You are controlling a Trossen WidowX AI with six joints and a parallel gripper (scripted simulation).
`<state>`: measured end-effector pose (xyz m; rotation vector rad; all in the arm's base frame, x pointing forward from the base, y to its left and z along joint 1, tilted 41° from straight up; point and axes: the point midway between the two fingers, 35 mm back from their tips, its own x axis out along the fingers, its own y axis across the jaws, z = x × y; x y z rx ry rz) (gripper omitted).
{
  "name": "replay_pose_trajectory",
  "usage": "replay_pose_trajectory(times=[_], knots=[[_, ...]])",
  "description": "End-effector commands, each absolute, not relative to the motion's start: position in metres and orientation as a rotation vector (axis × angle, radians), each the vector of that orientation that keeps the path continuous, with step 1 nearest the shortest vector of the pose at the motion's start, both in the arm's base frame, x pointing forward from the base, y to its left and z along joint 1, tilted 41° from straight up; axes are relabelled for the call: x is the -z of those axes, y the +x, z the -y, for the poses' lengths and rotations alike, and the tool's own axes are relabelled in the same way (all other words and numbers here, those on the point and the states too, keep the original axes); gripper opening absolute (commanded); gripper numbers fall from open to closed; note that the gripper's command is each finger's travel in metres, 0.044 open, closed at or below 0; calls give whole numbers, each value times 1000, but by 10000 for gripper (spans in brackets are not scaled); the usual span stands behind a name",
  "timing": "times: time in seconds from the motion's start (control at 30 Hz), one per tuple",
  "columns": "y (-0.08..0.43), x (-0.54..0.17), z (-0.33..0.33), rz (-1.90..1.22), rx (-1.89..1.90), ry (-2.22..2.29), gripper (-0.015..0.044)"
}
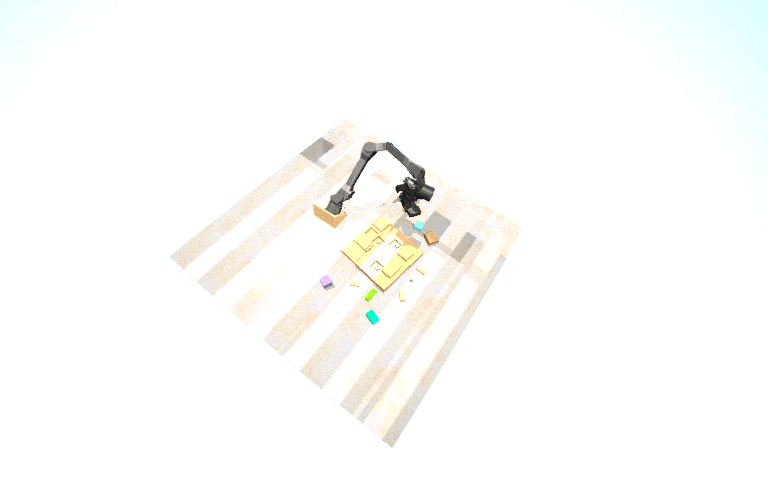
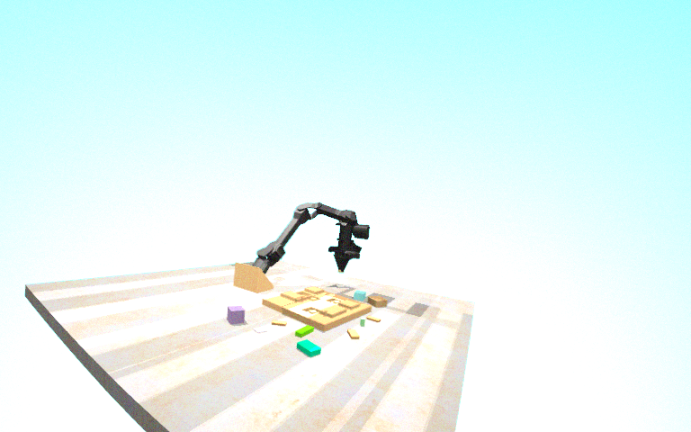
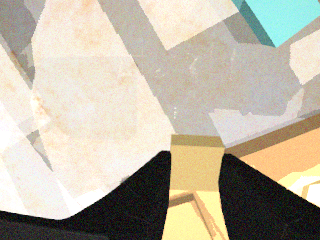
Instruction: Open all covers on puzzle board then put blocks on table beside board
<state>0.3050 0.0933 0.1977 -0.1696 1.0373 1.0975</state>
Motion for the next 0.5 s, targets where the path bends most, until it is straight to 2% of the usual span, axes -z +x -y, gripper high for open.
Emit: replay_pose_trajectory(times=[0.0,0.47], knots=[[306,-206,-103,-1033,-1103,-160,80],[310,-192,-115,-1034,-1103,-163,80]])
